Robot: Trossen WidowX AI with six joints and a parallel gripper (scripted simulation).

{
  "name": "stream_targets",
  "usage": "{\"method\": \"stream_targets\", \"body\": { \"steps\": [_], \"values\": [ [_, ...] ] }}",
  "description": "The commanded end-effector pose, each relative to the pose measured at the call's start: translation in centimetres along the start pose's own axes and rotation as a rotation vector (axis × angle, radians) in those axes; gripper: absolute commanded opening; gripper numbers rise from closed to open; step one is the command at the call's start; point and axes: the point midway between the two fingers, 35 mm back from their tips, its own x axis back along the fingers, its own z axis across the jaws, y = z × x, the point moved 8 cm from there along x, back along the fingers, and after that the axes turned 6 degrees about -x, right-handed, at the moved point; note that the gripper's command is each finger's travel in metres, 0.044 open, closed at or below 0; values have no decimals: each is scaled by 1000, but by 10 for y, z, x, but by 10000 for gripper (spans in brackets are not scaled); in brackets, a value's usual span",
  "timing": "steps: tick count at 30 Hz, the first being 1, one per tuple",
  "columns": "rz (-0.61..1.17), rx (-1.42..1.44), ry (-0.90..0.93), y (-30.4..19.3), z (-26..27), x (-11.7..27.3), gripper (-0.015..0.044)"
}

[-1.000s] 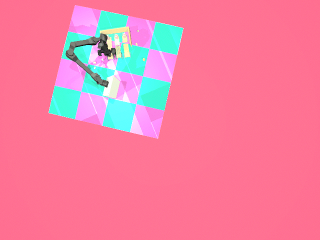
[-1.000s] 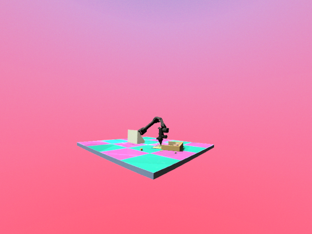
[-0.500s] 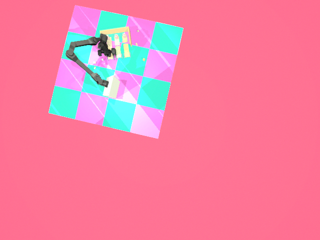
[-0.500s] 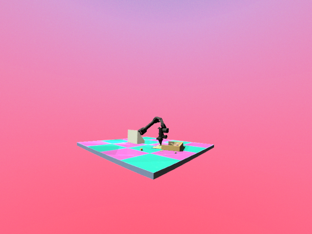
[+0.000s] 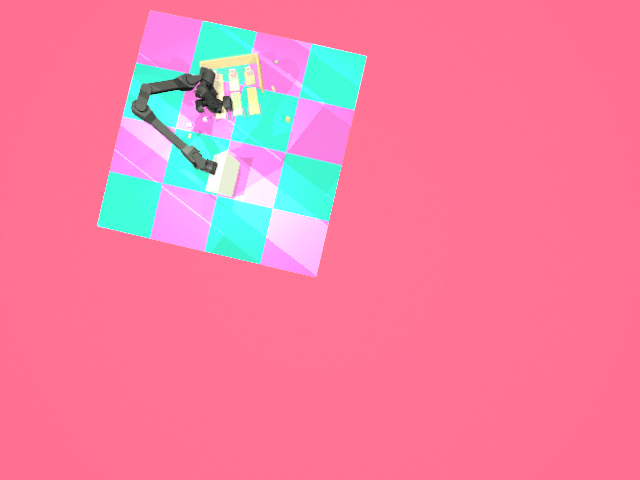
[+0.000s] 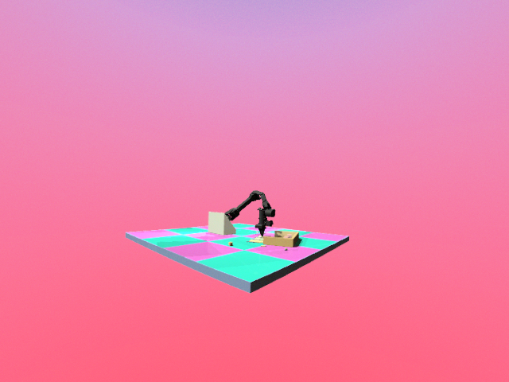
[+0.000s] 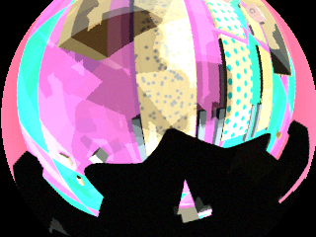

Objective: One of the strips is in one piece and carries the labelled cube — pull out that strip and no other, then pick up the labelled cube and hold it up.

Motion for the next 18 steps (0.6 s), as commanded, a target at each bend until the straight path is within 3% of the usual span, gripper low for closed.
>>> {"method": "stream_targets", "body": {
  "steps": [1, 18],
  "values": [
    [2, -8, 5, -1, 0, -2, 0],
    [2, -8, 5, -1, 0, -4, 0]
  ]
}}
